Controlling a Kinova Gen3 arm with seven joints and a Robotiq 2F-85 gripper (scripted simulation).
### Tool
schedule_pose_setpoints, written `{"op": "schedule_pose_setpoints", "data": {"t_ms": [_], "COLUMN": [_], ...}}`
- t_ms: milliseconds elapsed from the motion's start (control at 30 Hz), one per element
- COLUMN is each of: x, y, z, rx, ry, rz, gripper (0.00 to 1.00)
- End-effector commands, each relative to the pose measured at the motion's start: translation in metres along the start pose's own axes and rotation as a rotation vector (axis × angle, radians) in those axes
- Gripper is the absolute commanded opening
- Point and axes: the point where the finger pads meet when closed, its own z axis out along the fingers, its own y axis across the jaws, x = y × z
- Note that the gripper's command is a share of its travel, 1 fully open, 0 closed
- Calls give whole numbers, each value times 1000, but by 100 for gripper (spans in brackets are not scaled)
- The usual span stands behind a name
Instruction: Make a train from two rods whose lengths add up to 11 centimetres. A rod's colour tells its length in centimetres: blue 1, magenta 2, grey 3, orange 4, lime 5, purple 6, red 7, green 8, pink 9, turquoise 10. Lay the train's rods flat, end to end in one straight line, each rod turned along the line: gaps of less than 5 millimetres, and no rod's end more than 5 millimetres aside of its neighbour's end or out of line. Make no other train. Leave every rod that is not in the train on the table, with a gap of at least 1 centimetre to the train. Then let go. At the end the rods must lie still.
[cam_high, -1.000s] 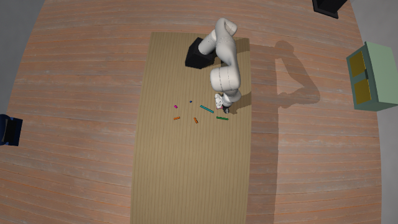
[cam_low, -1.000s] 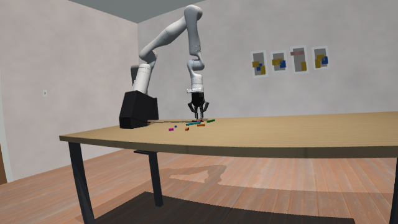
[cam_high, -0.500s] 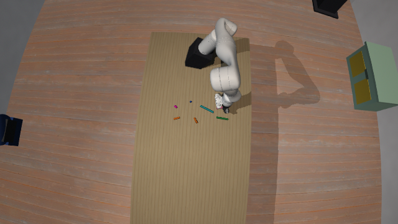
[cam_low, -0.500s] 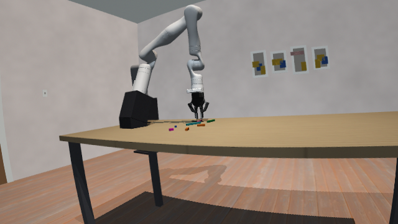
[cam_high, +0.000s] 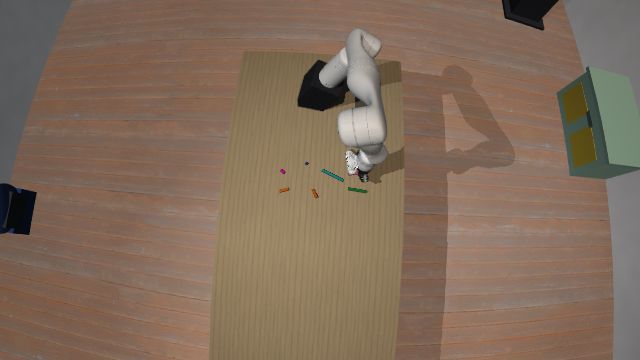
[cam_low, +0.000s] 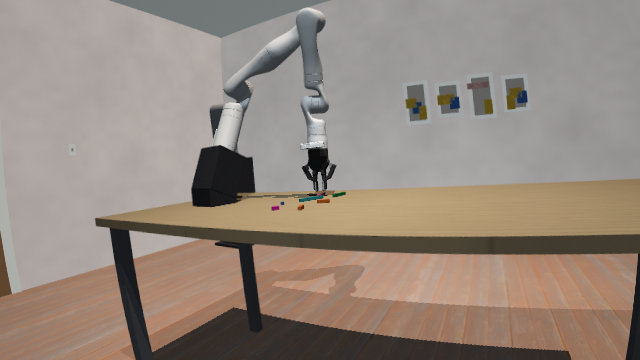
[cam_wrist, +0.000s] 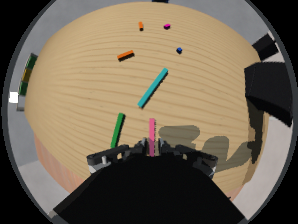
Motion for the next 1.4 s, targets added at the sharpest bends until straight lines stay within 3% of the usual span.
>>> {"op": "schedule_pose_setpoints", "data": {"t_ms": [0, 733, 1367], "x": [2, 2, 2], "y": [0, 0, 0], "z": [0, 15, 16], "rx": [3, 3, 3], "ry": [5, 5, 5], "rz": [2, 2, 2], "gripper": [24, 24, 24]}}
